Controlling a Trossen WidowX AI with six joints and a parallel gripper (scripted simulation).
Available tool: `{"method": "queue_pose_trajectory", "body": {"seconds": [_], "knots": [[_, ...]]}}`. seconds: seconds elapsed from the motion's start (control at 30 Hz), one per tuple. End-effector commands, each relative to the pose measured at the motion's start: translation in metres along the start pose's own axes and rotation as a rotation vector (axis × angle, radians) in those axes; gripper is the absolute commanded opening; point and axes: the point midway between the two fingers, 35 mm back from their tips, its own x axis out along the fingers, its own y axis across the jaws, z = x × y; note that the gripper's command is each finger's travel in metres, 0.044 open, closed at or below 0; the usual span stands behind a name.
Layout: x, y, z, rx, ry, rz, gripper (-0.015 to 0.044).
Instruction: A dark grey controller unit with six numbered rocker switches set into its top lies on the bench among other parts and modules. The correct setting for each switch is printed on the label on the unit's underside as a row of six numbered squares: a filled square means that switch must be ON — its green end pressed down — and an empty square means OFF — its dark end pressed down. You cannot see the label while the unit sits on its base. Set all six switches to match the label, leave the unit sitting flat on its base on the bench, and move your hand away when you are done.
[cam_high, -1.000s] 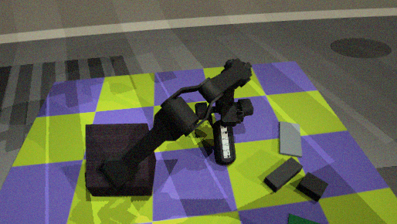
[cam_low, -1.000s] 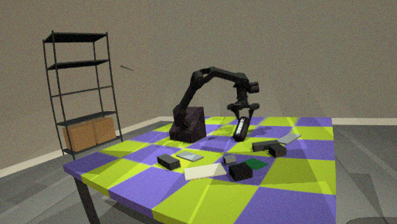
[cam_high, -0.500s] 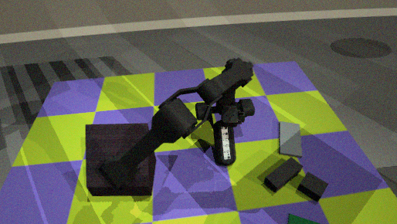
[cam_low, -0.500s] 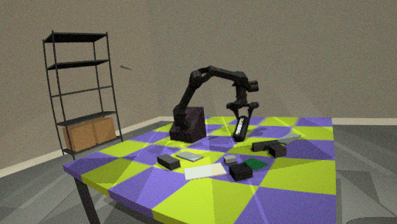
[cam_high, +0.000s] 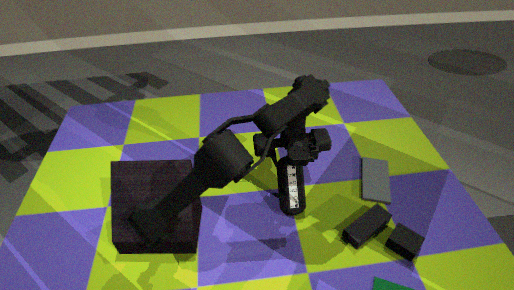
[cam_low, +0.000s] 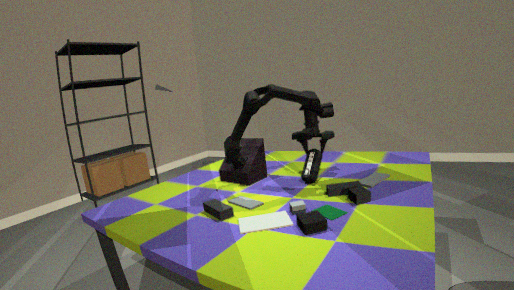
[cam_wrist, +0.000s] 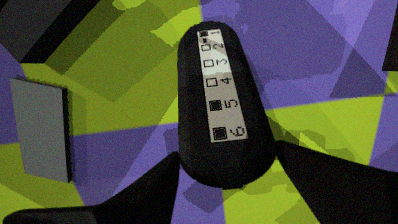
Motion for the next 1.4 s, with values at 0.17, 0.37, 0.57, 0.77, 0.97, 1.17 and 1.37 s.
{"method": "queue_pose_trajectory", "body": {"seconds": [0.17, 0.37, 0.57, 0.77, 0.97, 1.17, 1.37], "knots": [[-0.002, 0.0, 0.011, -0.007, -0.014, -0.002, 0.0335], [-0.004, 0.0, 0.015, -0.007, -0.014, -0.002, 0.0335], [-0.005, 0.0, 0.019, -0.007, -0.014, -0.002, 0.0335], [-0.01, 0.0, 0.02, -0.007, -0.014, -0.002, 0.0335], [-0.013, 0.0, 0.025, -0.008, -0.015, -0.002, 0.0336], [-0.014, 0.0, 0.03, -0.008, -0.015, -0.002, 0.0335], [-0.016, 0.0, 0.034, -0.008, -0.015, -0.002, 0.0335]]}}
